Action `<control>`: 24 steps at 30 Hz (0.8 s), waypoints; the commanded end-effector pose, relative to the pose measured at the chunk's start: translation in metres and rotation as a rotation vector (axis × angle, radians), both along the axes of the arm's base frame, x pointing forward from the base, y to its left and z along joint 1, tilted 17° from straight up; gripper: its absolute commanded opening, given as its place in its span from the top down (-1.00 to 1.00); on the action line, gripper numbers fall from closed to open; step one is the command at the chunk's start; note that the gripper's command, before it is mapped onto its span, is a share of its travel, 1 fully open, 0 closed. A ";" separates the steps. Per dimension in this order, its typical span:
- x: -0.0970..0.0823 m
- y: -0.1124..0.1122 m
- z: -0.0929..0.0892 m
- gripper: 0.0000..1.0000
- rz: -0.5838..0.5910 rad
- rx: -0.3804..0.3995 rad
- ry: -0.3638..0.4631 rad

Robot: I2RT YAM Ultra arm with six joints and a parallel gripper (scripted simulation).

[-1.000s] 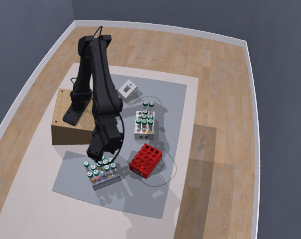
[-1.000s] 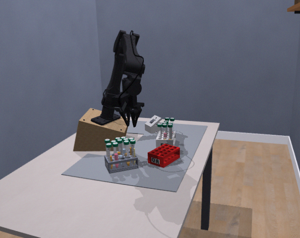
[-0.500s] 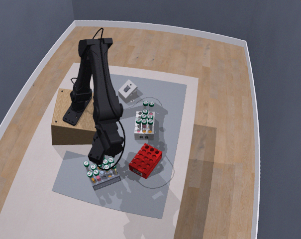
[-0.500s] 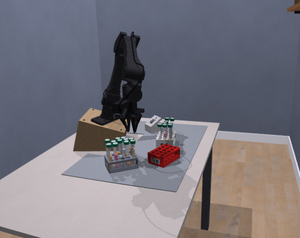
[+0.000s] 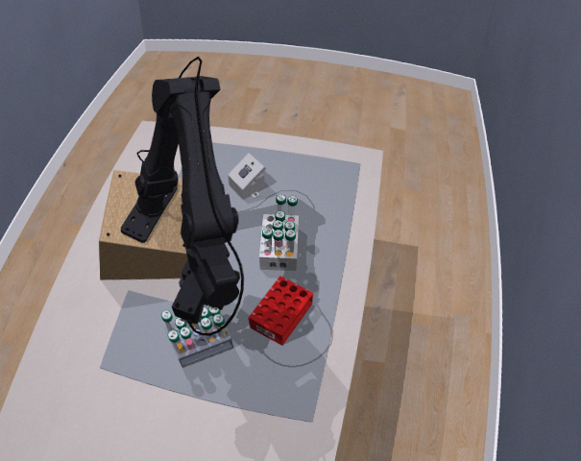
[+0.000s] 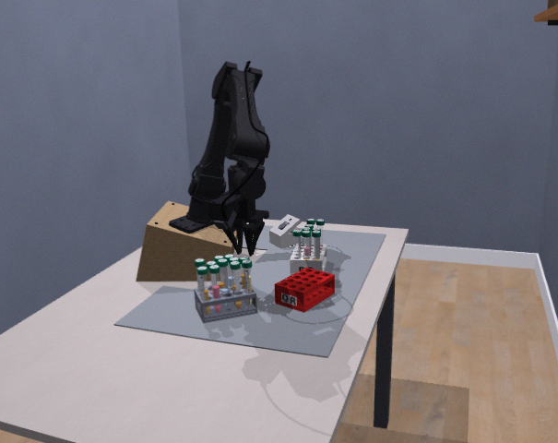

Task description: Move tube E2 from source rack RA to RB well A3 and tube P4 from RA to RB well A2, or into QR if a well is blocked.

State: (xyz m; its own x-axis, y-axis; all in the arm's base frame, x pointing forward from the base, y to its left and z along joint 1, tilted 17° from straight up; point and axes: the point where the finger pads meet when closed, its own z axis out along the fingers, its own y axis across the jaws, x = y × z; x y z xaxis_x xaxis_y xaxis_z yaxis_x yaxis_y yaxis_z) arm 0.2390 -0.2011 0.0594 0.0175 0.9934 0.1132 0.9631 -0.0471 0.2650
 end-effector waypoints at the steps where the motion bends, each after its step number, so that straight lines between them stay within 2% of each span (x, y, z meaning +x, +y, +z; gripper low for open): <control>1: 0.001 -0.004 -0.001 0.40 -0.006 -0.019 0.000; 10: -0.002 0.004 -0.002 0.40 -0.001 -0.018 0.000; 16: 0.001 -0.001 0.002 0.40 -0.004 -0.036 -0.015; 24: 0.000 0.004 -0.007 0.40 -0.001 -0.018 0.000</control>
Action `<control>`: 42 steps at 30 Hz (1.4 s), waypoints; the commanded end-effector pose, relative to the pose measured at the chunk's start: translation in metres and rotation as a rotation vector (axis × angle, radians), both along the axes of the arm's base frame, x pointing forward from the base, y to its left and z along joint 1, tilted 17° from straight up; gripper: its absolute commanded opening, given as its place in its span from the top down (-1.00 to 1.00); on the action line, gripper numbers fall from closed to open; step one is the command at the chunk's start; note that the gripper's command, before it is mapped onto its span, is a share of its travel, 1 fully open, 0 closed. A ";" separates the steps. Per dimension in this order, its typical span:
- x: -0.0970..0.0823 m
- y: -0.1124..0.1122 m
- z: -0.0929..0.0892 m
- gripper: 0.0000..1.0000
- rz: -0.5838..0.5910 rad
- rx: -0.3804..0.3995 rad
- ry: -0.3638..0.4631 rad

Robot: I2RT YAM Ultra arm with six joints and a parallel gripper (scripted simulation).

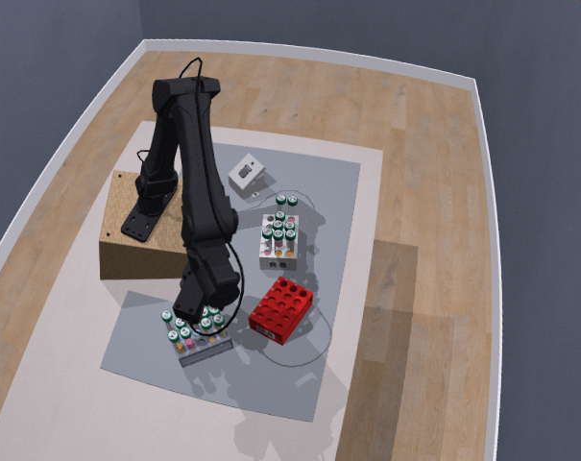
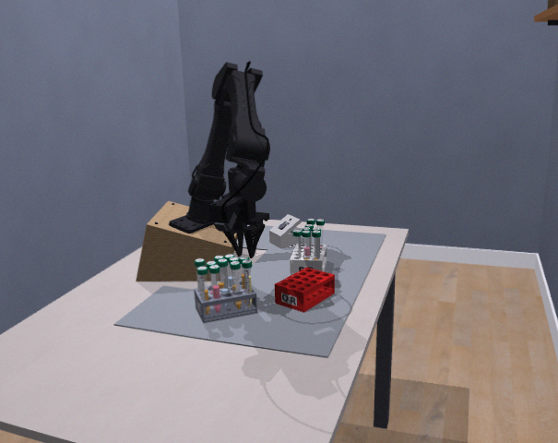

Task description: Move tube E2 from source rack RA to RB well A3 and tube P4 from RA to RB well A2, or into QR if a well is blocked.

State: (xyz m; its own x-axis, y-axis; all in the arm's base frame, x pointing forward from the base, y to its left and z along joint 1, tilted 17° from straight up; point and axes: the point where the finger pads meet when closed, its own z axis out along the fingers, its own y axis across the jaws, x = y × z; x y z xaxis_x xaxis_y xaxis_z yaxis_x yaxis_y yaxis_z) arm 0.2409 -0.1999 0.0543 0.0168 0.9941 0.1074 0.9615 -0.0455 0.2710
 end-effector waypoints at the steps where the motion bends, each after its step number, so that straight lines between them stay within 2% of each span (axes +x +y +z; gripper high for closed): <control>1: -0.003 0.002 -0.003 0.40 -0.005 -0.011 0.008; 28: -0.003 0.006 -0.021 0.40 -0.004 0.008 0.025; 36: 0.004 -0.002 -0.006 0.40 -0.003 -0.015 0.004; 37: 0.001 0.000 -0.009 1.00 -0.003 -0.007 0.000; 42: 0.001 0.000 -0.009 1.00 -0.003 -0.007 0.000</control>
